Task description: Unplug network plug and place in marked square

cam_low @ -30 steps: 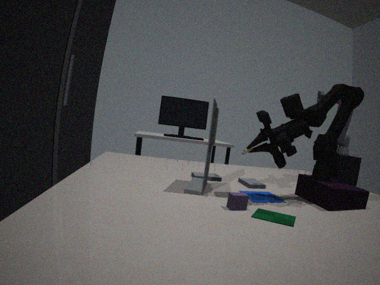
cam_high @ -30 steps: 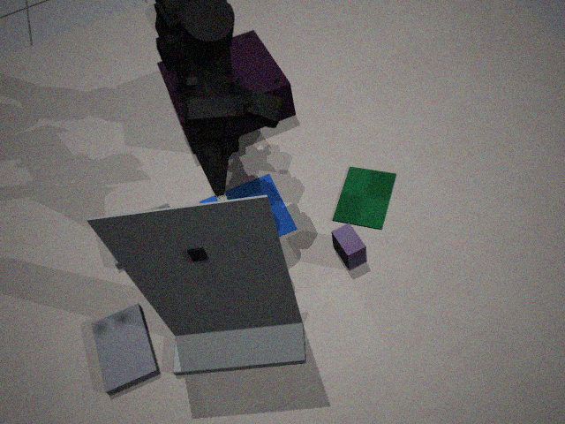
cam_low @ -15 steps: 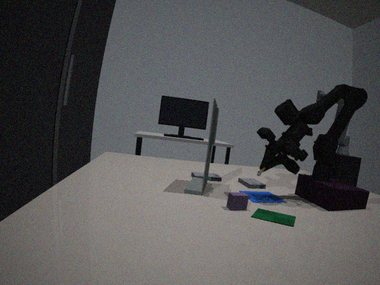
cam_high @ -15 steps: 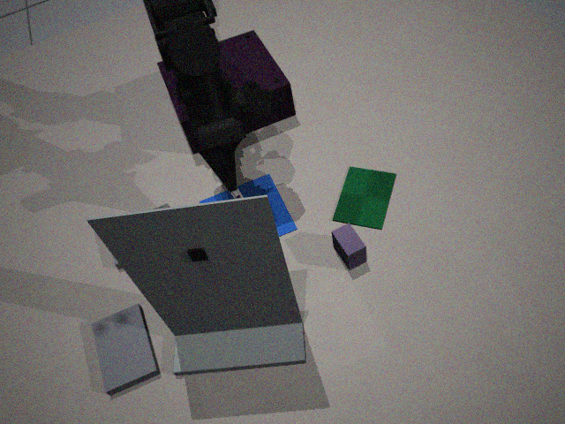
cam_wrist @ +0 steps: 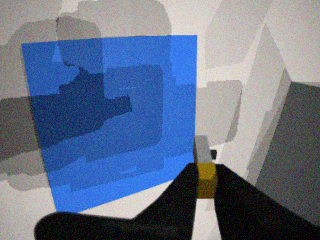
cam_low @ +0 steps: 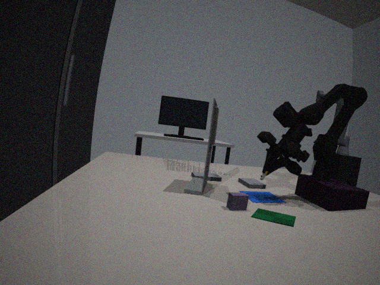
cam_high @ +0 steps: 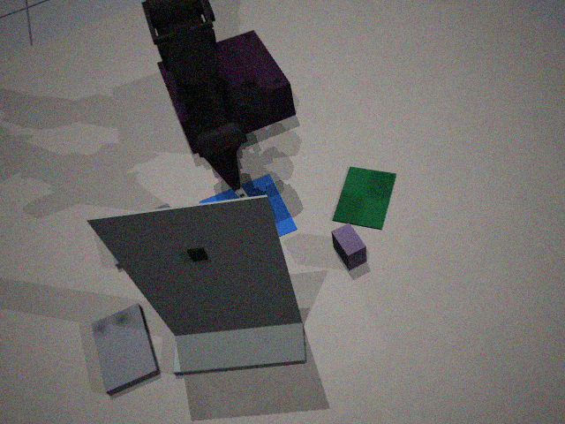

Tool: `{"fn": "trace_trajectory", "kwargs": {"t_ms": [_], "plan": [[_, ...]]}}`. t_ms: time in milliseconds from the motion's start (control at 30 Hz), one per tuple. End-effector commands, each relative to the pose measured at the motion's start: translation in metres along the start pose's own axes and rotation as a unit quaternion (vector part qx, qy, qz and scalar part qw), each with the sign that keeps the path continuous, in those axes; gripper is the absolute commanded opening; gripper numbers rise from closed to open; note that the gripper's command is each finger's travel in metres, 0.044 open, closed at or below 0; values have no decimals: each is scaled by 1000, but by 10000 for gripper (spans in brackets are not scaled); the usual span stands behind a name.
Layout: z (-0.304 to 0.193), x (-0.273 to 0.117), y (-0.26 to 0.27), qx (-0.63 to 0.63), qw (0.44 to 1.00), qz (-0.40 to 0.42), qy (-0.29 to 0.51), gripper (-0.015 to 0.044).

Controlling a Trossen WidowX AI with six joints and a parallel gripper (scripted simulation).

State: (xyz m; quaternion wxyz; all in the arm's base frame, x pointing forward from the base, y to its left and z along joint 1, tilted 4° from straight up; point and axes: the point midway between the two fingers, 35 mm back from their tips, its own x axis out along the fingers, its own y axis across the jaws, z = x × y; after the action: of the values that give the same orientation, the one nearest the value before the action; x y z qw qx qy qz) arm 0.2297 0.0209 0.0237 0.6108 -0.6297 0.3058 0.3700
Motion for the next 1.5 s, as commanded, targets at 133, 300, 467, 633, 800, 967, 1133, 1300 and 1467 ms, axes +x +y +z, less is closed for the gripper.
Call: {"fn": "trace_trajectory", "kwargs": {"t_ms": [133,300,467,633,800,967,1133,1300,1467], "plan": [[1,8,4,-1,1000,2,-3,0],[1,12,7,-1,1000,2,-3,0],[1,16,9,-1,1000,2,-3,0],[1,20,12,-1,1000,2,-3,0],[1,24,15,-1,1000,2,-3,0],[1,28,18,-1,1000,2,-3,0],[1,31,21,-1,1000,2,-3,0],[1,34,24,-1,1000,2,-3,0],[1,37,27,-1,1000,2,-3,0]]}}
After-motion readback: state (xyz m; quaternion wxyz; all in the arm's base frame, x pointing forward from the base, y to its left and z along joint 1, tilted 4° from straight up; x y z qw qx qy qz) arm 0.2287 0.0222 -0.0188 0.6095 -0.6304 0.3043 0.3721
